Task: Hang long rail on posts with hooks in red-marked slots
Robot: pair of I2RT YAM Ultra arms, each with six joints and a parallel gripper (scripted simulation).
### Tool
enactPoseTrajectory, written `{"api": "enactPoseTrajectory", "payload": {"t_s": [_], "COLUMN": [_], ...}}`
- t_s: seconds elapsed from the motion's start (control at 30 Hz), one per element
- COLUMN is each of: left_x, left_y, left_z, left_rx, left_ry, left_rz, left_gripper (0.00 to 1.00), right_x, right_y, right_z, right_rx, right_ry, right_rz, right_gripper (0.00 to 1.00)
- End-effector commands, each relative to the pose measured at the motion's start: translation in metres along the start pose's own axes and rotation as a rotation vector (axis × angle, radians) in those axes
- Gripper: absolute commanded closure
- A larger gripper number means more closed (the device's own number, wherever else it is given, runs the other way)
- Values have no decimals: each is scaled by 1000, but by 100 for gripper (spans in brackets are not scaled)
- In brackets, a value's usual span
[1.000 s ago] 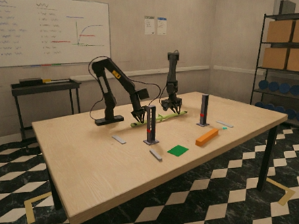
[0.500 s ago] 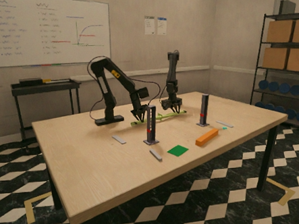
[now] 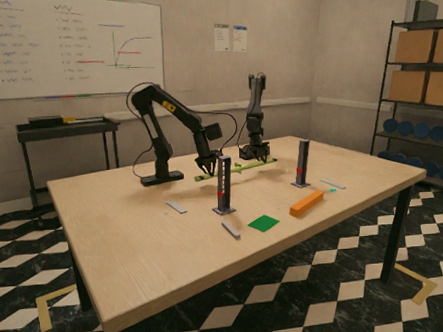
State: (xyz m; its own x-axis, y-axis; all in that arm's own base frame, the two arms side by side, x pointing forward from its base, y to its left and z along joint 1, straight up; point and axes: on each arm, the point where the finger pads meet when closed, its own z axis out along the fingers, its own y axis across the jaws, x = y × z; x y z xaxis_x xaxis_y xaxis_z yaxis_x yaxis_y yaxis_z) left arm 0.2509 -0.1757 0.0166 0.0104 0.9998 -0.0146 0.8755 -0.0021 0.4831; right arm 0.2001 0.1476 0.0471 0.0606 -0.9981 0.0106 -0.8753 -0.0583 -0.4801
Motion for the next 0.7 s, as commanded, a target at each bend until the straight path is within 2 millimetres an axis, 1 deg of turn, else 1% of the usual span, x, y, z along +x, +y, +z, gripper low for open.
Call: {"api": "enactPoseTrajectory", "payload": {"t_s": [0.0, 0.23, 0.3, 0.67], "left_x": [-2, -6, -6, -13], "left_y": [30, 54, 54, 92], "left_z": [-9, 3, 3, 25], "left_rx": [-55, -62, -62, -69], "left_ry": [5, 8, 8, 9], "left_rz": [-15, -13, -13, -13], "left_gripper": [81, 81, 81, 81], "right_x": [1, 5, 5, 12], "right_y": [-27, -52, -52, -91], "right_z": [-8, 4, 4, 26], "right_rx": [49, 57, 57, 68], "right_ry": [-9, -10, -10, -8], "right_rz": [0, 0, 0, -2], "right_gripper": [81, 81, 81, 81]}}
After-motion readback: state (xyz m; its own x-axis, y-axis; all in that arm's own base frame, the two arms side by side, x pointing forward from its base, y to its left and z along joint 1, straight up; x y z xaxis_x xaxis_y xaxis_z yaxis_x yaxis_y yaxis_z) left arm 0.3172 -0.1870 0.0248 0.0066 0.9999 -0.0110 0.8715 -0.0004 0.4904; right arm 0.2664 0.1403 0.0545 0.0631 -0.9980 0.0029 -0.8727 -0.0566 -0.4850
